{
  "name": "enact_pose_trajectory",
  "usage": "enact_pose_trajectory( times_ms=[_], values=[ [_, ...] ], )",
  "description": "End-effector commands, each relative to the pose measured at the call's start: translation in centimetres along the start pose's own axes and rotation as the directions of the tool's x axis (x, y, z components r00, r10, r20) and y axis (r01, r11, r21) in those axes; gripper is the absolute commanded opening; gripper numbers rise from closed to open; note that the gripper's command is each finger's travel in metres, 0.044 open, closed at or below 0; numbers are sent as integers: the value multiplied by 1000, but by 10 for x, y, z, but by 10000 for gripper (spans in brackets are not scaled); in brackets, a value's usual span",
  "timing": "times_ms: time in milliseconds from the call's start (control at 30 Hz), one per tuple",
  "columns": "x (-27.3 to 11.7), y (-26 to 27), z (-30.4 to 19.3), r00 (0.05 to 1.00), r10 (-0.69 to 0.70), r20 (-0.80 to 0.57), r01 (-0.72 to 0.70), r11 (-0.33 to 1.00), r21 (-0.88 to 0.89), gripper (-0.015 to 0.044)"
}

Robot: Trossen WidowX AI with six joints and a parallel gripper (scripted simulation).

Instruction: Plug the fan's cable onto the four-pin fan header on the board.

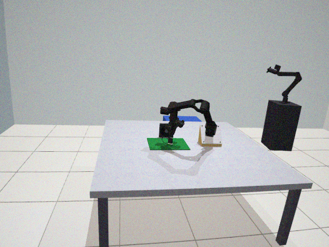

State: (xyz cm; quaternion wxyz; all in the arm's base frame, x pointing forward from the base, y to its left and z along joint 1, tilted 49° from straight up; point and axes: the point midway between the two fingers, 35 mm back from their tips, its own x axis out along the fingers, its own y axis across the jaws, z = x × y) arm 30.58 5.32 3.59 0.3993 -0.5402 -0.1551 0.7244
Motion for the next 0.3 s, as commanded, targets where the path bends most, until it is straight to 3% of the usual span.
enact_pose_trajectory(
  times_ms=[0,267],
  values=[
    [-7,2,28,1000,9,-3,-9,1000,-6,260],
    [-3,22,115,1000,22,-15,-22,1000,-4,260]
  ],
)
